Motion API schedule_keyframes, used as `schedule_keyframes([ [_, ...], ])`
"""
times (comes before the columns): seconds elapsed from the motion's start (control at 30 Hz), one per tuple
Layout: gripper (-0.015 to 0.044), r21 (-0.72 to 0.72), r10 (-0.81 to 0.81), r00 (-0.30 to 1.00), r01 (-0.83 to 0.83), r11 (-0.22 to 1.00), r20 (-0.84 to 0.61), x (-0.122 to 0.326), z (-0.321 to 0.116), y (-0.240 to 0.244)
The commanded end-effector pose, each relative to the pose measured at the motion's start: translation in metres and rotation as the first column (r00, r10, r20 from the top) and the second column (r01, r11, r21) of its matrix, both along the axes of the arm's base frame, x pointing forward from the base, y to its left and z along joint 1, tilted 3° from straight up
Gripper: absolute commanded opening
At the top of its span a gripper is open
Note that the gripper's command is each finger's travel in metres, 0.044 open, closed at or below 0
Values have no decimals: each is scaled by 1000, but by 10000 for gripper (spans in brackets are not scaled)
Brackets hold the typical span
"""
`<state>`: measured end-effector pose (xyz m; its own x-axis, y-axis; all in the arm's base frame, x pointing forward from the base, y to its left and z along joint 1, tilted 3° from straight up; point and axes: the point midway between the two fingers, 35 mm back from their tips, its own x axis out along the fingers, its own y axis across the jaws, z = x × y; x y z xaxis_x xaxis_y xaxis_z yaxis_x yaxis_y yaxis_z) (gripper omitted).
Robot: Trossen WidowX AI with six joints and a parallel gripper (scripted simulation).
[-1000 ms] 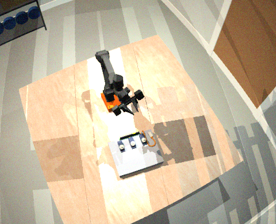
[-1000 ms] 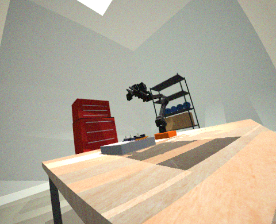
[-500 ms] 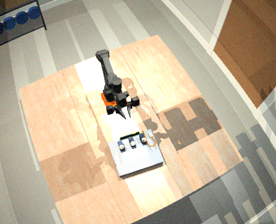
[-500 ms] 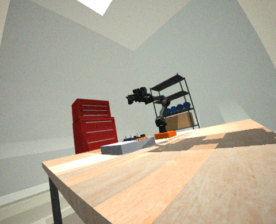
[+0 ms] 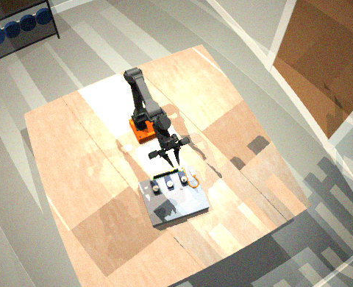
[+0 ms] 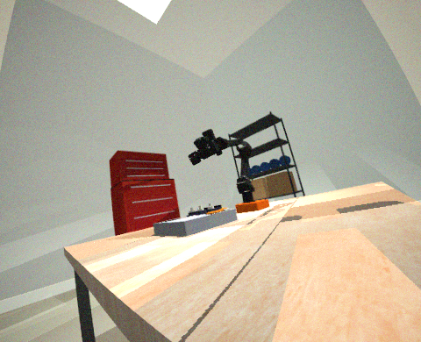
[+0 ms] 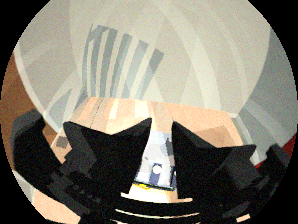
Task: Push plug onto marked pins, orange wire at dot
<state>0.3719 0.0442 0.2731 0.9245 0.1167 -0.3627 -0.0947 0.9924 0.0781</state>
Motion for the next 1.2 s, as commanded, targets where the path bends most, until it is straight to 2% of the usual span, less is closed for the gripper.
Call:
schedule_keyframes([
  [0.0,115,14,26,991,-25,1000,-129,12,-20,15],
  [0.33,115,24,74,893,-71,997,-445,26,-73,53],
  [0.7,115,2,73,674,-105,994,-735,20,-132,92],
  [1.03,115,-53,9,414,-137,989,-910,0,-179,122],
  [1.17,115,-58,2,396,-140,988,-918,-2,-182,124],
])
